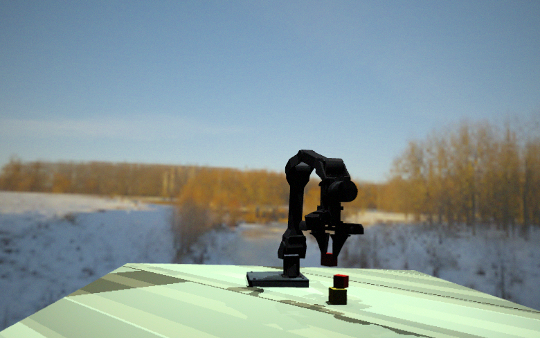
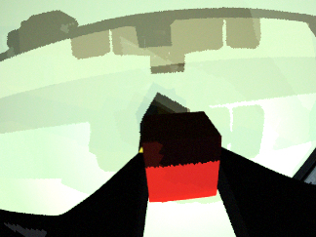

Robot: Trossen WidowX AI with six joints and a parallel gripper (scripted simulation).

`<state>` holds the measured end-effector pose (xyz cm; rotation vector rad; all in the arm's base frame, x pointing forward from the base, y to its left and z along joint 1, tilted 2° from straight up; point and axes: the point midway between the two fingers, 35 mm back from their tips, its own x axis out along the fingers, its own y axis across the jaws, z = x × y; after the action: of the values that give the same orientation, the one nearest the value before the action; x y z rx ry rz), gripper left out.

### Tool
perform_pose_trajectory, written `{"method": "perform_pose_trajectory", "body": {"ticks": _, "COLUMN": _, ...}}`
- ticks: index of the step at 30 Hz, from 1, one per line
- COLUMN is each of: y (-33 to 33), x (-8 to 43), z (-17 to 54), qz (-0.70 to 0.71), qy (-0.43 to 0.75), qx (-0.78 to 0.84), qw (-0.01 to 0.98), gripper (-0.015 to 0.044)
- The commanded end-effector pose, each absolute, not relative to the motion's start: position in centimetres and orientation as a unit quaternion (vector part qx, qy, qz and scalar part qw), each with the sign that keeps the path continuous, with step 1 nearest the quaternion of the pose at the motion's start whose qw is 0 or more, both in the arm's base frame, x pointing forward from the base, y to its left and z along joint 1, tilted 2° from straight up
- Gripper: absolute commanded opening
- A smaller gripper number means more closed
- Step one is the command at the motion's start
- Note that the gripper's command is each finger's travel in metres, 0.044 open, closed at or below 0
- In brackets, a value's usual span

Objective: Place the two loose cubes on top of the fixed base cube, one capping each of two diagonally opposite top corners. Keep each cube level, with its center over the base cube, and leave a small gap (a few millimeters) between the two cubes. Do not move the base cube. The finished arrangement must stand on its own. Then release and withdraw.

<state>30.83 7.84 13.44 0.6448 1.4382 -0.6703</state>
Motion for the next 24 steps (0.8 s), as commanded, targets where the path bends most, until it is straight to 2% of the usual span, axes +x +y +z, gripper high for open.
{"method": "perform_pose_trajectory", "body": {"ticks": 1, "y": 9.0, "x": 30.3, "z": 13.4, "qz": -0.255, "qy": 0.650, "qx": 0.243, "qw": 0.673, "gripper": 0.0105}}
{"method": "perform_pose_trajectory", "body": {"ticks": 24, "y": 9.6, "x": 29.9, "z": 10.3, "qz": -0.228, "qy": 0.660, "qx": 0.216, "qw": 0.682, "gripper": 0.0105}}
